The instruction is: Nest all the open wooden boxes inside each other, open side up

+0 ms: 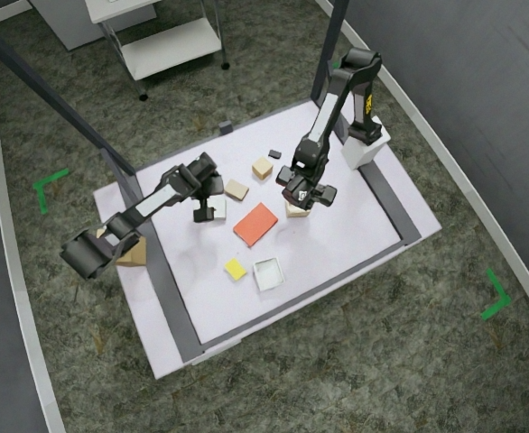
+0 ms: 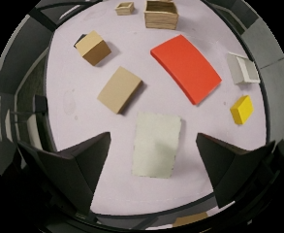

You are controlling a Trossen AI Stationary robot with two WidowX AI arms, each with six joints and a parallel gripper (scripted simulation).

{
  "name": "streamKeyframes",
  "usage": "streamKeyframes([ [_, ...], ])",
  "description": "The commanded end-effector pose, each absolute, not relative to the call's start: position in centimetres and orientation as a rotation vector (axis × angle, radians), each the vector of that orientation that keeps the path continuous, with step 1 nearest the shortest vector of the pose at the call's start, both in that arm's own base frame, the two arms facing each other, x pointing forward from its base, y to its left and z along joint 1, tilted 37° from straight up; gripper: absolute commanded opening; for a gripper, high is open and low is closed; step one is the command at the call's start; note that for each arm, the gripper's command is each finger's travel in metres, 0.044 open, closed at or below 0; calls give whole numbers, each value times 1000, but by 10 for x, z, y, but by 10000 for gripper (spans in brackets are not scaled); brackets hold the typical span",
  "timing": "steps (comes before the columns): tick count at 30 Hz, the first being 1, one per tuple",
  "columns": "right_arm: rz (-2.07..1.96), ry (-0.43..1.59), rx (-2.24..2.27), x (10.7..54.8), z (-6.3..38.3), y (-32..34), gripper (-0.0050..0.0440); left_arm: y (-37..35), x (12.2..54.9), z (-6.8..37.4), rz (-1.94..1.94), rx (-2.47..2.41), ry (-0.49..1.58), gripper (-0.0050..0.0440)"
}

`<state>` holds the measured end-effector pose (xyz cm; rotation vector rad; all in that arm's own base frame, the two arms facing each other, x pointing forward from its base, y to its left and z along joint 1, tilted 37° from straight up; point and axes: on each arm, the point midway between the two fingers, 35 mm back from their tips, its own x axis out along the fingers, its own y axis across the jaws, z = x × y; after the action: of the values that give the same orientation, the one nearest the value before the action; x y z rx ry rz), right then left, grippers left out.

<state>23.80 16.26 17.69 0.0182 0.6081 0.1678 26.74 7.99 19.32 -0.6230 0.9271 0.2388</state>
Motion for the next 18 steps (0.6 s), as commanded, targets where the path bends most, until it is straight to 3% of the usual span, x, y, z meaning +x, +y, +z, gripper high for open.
streamKeyframes([
  [1,195,516,3,247,180,173,400,79,266,201,238,-613,903,279],
  [18,215,213,-6,261,201,194,400,79,266,201,238,-613,903,279],
])
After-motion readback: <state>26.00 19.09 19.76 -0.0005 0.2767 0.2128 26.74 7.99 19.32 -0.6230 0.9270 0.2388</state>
